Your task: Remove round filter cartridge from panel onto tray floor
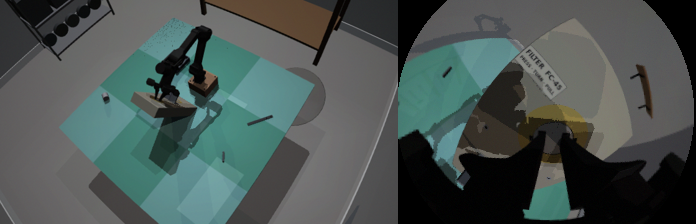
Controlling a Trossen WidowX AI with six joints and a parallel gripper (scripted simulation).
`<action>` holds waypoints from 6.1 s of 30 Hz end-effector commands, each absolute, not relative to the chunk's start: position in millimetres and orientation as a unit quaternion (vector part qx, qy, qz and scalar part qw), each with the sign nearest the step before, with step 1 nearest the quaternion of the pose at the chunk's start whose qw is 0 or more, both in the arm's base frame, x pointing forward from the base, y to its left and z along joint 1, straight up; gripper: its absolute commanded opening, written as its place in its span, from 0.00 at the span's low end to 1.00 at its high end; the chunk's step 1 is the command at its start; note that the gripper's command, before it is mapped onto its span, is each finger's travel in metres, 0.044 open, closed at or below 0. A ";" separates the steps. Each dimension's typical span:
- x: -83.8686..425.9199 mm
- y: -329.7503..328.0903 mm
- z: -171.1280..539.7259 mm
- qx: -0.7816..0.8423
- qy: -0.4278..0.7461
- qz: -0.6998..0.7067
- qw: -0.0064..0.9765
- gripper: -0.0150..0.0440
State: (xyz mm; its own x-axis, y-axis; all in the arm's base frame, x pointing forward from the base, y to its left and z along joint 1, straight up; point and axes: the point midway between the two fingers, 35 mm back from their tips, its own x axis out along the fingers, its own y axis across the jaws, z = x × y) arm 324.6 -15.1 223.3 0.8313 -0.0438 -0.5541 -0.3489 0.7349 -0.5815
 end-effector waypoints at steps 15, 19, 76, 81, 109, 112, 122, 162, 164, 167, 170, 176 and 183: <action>330.7 -15.8 219.9 -0.356 0.278 0.086 0.888 0.25; 327.9 -15.6 222.4 -0.356 0.278 0.086 0.888 0.25; 230.8 -10.6 197.6 -0.356 0.285 0.090 0.885 0.42; 235.7 -11.0 209.2 -0.355 0.281 0.087 0.887 0.42; 233.9 -12.9 235.0 -0.055 0.456 0.009 0.888 0.77; 224.0 -12.9 214.1 0.010 0.492 -0.023 0.870 0.77; 225.5 -13.0 212.2 0.010 0.492 -0.023 0.870 0.77; 249.8 -14.9 175.4 0.007 0.488 -0.023 0.872 0.65; 249.8 -14.9 175.4 0.007 0.488 -0.023 0.872 0.63; 249.8 -14.9 175.4 0.007 0.488 -0.023 0.872 0.59; 249.8 -14.9 175.4 0.007 0.488 -0.023 0.872 0.49; 256.8 -15.0 185.8 0.007 0.488 -0.023 0.873 0.25; 262.8 -15.1 198.8 0.007 0.488 -0.022 0.873 0.25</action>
State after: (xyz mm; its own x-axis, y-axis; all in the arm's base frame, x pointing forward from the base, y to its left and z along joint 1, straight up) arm 260.5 -15.0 191.6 0.5195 -0.0319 -0.8539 0.0459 0.9989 -0.0093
